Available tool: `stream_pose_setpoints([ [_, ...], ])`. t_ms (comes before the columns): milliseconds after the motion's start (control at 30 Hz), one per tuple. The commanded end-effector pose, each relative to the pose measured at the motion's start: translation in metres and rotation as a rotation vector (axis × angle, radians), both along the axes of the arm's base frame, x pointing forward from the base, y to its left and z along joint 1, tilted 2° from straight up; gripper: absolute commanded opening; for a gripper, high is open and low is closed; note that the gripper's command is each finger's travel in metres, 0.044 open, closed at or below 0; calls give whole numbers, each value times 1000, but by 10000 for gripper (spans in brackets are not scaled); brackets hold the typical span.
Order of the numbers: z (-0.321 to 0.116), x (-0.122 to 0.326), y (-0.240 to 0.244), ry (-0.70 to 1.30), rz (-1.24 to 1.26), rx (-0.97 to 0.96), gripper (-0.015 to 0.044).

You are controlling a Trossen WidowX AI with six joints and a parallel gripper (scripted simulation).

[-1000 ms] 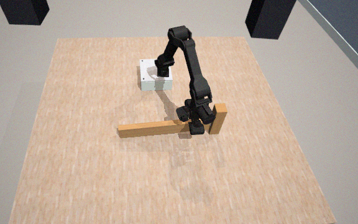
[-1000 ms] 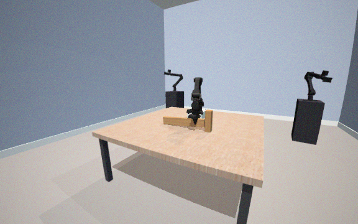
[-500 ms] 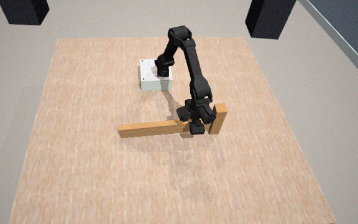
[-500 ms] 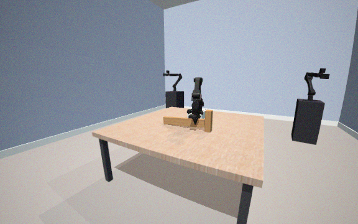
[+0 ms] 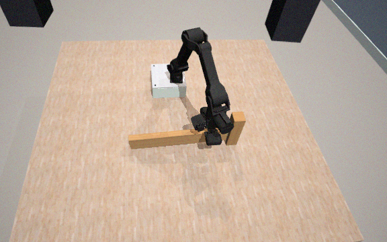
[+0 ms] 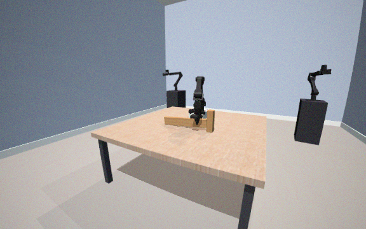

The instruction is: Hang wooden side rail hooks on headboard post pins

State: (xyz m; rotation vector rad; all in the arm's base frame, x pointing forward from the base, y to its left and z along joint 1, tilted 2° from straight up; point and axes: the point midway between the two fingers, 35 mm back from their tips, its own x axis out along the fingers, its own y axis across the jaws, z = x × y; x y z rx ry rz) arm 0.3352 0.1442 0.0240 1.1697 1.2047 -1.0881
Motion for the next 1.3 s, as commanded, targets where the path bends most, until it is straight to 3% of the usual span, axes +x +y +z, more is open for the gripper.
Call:
stream_pose_setpoints([
  [0,2,1,1,-2,-5,3,0],
  [1267,2,3,4,-2,-5,3,0],
])
